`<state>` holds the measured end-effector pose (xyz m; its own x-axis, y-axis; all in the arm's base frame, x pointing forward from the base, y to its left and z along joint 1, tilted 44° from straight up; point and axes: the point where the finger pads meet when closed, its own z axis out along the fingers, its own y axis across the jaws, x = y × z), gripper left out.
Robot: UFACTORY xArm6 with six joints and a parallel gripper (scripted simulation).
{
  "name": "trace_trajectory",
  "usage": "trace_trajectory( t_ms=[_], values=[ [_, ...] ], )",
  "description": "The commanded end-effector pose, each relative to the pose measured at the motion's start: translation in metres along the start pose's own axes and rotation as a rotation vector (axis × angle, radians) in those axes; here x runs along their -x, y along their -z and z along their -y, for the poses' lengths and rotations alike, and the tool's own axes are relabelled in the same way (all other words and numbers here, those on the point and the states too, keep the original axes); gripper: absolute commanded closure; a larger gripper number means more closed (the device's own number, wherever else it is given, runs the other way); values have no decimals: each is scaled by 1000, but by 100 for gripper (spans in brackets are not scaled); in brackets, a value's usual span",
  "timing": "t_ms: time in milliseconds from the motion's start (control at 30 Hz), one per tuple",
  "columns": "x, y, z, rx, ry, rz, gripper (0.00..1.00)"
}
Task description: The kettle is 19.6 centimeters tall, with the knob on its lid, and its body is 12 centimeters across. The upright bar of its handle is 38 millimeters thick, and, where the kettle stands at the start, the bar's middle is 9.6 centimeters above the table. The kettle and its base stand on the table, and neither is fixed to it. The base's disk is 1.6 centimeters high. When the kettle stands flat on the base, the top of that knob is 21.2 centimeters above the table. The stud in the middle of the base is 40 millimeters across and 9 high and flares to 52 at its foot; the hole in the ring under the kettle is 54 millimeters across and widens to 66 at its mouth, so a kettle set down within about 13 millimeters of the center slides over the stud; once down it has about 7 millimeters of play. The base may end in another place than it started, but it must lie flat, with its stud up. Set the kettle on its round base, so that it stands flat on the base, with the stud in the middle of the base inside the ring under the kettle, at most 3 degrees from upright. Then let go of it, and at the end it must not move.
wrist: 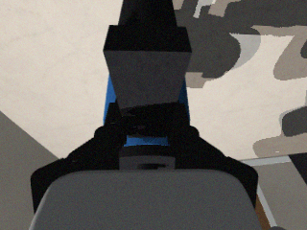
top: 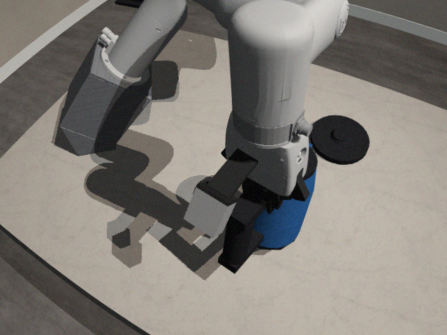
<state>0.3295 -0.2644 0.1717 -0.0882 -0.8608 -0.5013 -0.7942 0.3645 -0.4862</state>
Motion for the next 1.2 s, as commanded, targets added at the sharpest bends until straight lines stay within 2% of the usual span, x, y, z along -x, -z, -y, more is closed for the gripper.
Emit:
trace_trajectory(
  t_ms=[0,567,1167],
  values=[
    [0,1,1,-2,1,-3,100],
    [6,1,1,-2,1,-3,100],
    [30,1,2,-2,1,-3,100]
  ],
)
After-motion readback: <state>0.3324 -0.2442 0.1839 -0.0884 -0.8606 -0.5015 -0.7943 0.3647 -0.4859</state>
